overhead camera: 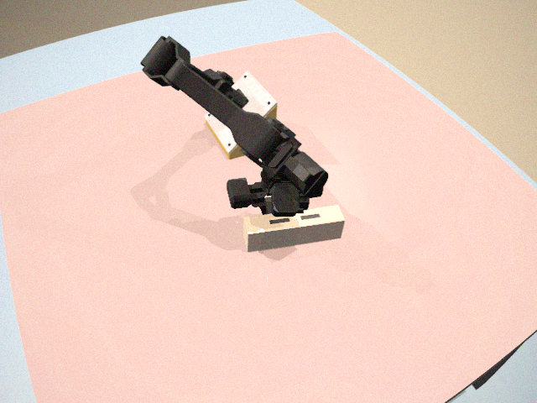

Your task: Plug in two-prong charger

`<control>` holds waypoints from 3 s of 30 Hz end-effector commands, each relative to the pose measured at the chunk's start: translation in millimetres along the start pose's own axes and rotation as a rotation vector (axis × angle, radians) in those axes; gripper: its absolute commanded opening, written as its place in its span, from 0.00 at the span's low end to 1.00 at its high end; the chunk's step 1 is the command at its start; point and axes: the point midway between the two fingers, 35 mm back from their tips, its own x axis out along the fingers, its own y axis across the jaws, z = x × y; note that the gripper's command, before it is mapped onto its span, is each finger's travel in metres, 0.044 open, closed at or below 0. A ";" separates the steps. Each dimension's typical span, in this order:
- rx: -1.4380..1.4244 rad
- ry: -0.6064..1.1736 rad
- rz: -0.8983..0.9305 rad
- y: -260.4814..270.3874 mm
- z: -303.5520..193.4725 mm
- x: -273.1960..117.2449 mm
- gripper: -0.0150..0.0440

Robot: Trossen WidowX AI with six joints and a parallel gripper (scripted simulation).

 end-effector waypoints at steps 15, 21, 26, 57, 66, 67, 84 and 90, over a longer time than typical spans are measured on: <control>0.016 -0.016 0.003 -1.4 13.6 -0.3 0.25; 0.016 -0.016 0.003 -1.5 16.0 0.0 0.25; 0.016 -0.016 0.003 -1.6 18.0 0.3 0.25; 0.016 -0.016 0.003 -1.5 15.0 0.3 0.25; 0.016 -0.016 0.003 -1.5 14.0 -0.2 0.25; 0.016 -0.016 0.003 -1.5 13.8 -0.3 0.25; 0.016 -0.016 0.003 -1.7 14.1 -2.4 0.25; 0.016 -0.016 0.003 -1.8 14.4 -3.1 0.25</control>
